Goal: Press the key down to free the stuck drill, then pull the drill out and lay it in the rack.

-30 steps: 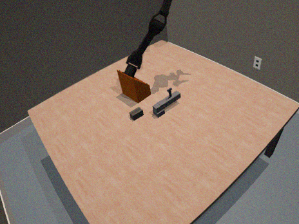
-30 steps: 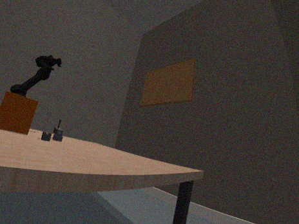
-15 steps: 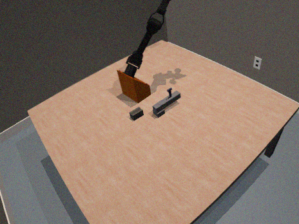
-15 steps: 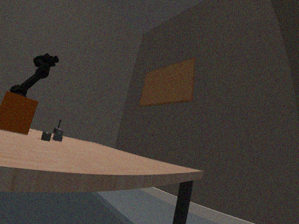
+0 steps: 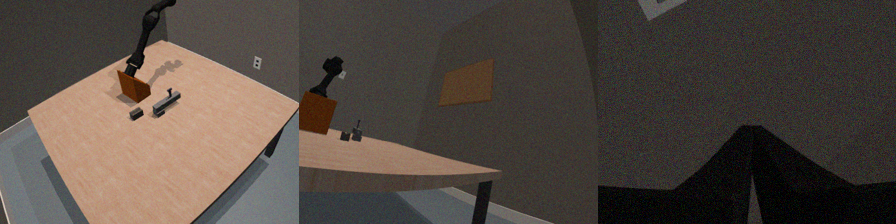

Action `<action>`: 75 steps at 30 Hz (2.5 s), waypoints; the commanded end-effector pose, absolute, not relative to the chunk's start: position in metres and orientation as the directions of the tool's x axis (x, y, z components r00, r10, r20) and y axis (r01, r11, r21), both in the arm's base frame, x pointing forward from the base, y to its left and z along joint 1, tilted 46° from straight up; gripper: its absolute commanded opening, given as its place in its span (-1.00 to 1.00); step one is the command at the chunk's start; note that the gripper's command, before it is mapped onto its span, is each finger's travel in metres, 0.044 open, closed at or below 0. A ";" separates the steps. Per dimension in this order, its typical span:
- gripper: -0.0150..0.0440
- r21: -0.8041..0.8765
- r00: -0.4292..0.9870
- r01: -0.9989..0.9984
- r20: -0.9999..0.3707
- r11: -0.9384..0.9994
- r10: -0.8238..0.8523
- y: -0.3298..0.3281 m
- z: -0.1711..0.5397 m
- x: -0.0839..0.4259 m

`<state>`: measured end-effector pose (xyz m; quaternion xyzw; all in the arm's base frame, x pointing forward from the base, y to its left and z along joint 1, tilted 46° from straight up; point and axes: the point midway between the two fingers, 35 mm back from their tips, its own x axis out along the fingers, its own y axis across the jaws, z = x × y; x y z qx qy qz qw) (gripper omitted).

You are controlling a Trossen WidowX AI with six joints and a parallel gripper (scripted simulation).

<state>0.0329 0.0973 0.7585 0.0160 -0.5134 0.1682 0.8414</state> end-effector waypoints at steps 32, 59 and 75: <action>-0.49 -0.878 0.445 -0.219 0.298 0.425 0.845 0.366 0.536 0.188; -0.49 -0.204 0.430 -0.885 -0.706 0.419 0.563 0.202 0.194 0.368; -0.49 0.711 -0.024 0.041 -0.701 0.702 0.712 0.044 0.073 0.282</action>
